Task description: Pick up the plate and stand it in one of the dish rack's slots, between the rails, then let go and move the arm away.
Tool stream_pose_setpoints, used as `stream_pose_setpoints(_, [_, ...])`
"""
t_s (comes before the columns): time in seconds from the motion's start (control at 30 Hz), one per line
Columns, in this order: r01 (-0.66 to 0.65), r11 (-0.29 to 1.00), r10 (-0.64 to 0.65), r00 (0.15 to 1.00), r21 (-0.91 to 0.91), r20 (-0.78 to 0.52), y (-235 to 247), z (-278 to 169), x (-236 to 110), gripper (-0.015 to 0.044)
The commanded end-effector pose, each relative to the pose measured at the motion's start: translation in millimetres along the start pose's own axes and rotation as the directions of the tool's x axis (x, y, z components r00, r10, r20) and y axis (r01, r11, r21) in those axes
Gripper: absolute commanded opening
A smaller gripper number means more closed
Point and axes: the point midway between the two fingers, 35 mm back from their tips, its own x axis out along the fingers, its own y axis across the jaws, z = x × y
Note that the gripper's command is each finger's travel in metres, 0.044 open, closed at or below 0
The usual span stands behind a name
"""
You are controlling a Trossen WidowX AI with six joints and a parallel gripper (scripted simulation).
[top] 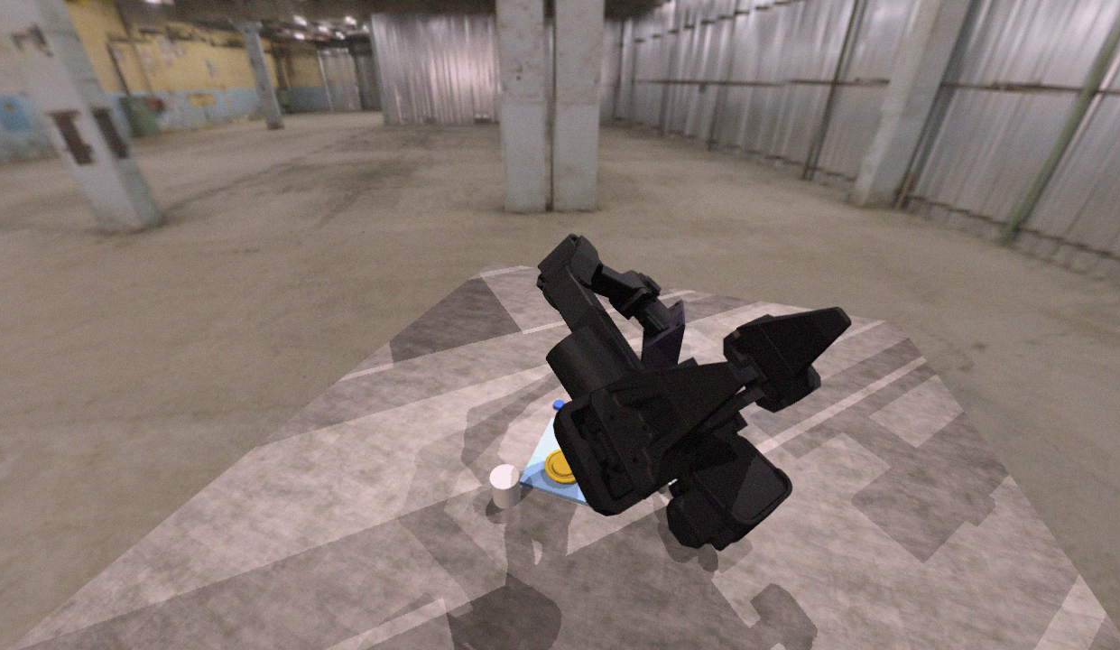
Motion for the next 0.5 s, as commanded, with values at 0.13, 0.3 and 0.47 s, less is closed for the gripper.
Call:
stream_pose_setpoints(0.13, [-0.033,0.999,0.034,0.998,-0.021,0.044,7,5,2,0.04])
stream_pose_setpoints(0.3, [-0.073,0.996,0.079,0.99,-0.056,0.113,17,13,4,0.04])
stream_pose_setpoints(0.47, [-0.104,0.99,0.12,0.975,-0.093,0.188,25,21,3,0.04])
